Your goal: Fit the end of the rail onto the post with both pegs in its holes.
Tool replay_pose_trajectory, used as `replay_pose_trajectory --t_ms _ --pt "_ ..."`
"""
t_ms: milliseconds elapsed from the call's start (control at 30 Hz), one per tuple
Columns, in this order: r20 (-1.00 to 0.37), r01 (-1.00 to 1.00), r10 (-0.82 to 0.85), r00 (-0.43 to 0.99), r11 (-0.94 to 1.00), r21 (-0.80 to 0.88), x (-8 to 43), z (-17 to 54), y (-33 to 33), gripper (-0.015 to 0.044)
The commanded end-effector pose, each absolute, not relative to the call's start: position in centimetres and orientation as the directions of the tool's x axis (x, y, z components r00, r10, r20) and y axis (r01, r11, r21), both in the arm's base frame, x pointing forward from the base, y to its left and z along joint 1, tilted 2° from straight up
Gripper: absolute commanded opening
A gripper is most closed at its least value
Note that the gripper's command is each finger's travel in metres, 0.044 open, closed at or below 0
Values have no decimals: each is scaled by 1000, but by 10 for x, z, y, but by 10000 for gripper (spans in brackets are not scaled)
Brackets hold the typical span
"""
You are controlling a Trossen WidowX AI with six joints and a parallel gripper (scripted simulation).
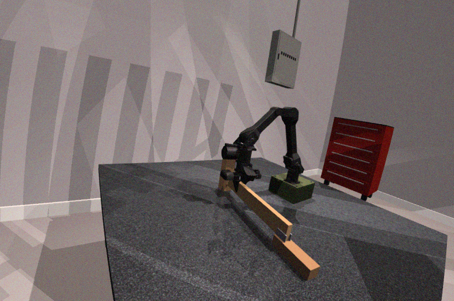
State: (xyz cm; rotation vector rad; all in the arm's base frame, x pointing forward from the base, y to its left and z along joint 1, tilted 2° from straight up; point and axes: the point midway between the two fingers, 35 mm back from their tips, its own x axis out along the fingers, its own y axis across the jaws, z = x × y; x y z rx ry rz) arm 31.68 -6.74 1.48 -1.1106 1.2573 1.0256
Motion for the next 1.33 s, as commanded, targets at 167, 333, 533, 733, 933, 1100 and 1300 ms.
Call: replay_pose_trajectory --t_ms 167,333,533,733,933,1100,1300 --pt "-998 -982 -19 57 181 -59 317 15 -67 157" --pt "-998 -982 -19 57 181 -59 317 15 -67 289" --pt "-998 -982 -19 57 181 -59 317 15 -67 440" --pt "-998 -982 -18 58 180 -60 319 30 -52 440" --pt "-998 -982 -17 59 178 -61 321 45 -37 440" --pt "-998 -982 -17 59 178 -61 321 45 -37 440" --pt "-998 -982 -17 59 178 -61 321 45 -37 440"
